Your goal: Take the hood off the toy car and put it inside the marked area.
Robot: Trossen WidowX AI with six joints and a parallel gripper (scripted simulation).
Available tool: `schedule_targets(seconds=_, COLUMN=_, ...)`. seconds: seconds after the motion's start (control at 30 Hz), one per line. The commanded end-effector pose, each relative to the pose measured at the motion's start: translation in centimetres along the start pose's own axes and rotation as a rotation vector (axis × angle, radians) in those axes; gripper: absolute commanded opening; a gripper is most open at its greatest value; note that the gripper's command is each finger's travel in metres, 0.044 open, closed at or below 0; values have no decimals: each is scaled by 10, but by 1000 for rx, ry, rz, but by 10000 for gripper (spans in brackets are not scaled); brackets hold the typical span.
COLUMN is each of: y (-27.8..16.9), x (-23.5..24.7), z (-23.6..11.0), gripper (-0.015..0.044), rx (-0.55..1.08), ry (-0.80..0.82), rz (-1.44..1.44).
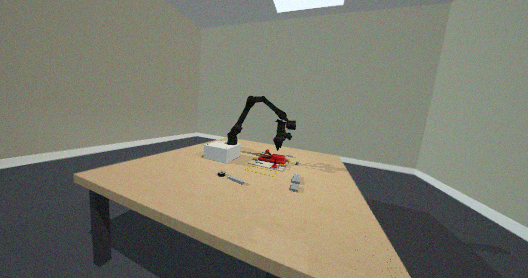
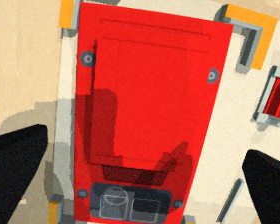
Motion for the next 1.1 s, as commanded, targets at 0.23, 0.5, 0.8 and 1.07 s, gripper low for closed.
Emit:
schedule_targets(seconds=0.23, y=0, x=0, z=7, gripper=440, rx=2, ry=5, rz=6)
schedule_targets(seconds=0.5, y=0, x=0, z=12, gripper=440, rx=2, ry=5, rz=6)
schedule_targets(seconds=0.8, y=0, x=0, z=17, gripper=440, rx=2, ry=5, rz=6)
schedule_targets(seconds=1.07, y=0, x=0, z=22, gripper=440, rx=2, ry=5, rz=6)
Point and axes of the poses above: the point midway between the two fingers, 35 mm back from their tips, its own z axis out along the fingers, its own x axis across the jaws, y = z × x, the point moved 2 cm from there along -z, back along the fingers, and after that the axes turned 1 degree about -z, right-handed, at the moved point
